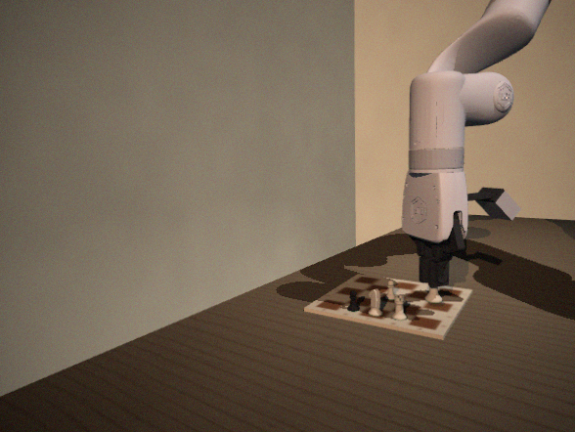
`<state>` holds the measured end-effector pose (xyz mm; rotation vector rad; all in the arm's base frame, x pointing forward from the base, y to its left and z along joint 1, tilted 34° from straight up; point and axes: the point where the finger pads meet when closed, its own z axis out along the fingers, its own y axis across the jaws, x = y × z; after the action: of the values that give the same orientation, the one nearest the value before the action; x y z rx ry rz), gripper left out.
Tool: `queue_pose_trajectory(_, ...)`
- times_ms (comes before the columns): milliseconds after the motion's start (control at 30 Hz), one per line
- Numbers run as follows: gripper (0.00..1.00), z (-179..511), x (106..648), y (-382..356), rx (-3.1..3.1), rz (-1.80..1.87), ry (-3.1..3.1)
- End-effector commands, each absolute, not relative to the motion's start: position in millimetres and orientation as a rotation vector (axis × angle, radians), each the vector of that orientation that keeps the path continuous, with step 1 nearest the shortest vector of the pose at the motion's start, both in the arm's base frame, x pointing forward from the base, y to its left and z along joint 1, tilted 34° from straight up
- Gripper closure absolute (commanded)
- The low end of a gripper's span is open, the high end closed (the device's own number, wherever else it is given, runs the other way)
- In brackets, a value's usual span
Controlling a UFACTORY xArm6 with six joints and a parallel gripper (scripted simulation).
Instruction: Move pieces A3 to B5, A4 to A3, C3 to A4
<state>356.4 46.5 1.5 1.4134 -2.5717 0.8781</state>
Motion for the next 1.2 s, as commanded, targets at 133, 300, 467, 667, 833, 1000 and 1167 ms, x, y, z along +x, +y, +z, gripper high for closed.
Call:
queue_pose_trajectory(133, 1.00, 52, 346, 78, 1.414, 0.879, -2.574)
queue_pose_trajectory(300, 1.00, 67, 342, 87, 1.414, 0.879, -2.574)
queue_pose_trajectory(467, 1.00, 67, 342, 87, 1.414, 0.879, -2.574)
queue_pose_trajectory(667, 1.00, 67, 342, 87, 1.413, 0.879, -2.575)
queue_pose_trajectory(833, 1.00, 83, 345, 64, 1.338, 0.889, -2.632)
queue_pose_trajectory(1000, 1.00, 87, 346, 57, 1.317, 0.893, -2.647)
queue_pose_trajectory(1167, 1.00, 87, 346, 57, 1.317, 0.893, -2.647)
